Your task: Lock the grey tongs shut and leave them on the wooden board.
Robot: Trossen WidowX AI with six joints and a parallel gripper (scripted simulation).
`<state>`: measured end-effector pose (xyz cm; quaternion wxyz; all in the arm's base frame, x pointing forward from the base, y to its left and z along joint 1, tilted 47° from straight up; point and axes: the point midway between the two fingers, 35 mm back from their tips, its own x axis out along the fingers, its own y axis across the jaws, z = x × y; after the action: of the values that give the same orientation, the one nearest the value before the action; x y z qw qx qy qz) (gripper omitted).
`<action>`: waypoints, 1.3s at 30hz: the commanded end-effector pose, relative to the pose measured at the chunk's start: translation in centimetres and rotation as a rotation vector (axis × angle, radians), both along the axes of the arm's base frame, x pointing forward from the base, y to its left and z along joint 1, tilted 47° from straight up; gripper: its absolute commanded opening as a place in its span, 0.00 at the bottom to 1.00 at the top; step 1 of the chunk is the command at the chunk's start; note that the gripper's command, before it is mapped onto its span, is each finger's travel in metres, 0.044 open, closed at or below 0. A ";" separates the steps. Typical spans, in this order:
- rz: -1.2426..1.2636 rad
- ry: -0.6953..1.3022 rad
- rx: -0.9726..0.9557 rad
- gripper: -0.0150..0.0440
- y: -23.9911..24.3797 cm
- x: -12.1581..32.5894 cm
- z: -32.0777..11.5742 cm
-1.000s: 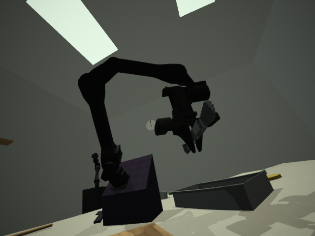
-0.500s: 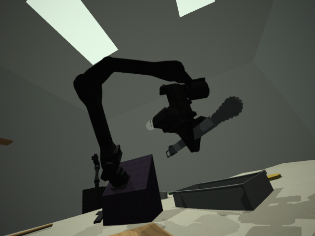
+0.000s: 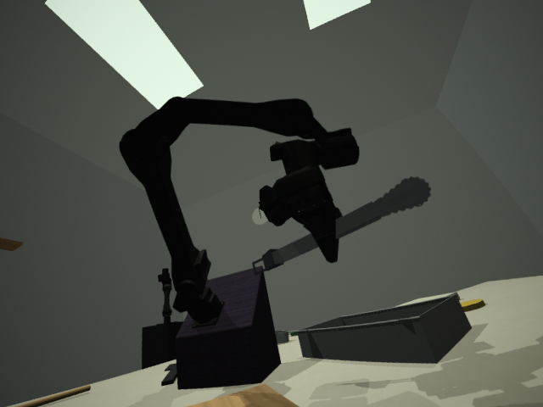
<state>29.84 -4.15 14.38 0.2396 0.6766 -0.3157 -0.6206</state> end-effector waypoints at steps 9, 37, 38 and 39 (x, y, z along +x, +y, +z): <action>0.118 0.120 -0.012 0.00 -0.4 -0.3 0.6; -0.588 -0.631 0.034 0.00 -2.7 -1.4 2.6; -0.615 -0.660 0.036 0.00 -2.8 -1.4 2.7; -0.642 -0.688 0.038 0.00 -2.8 -1.5 2.8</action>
<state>28.52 -6.73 16.79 -0.0543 0.7172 -0.5346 -0.4436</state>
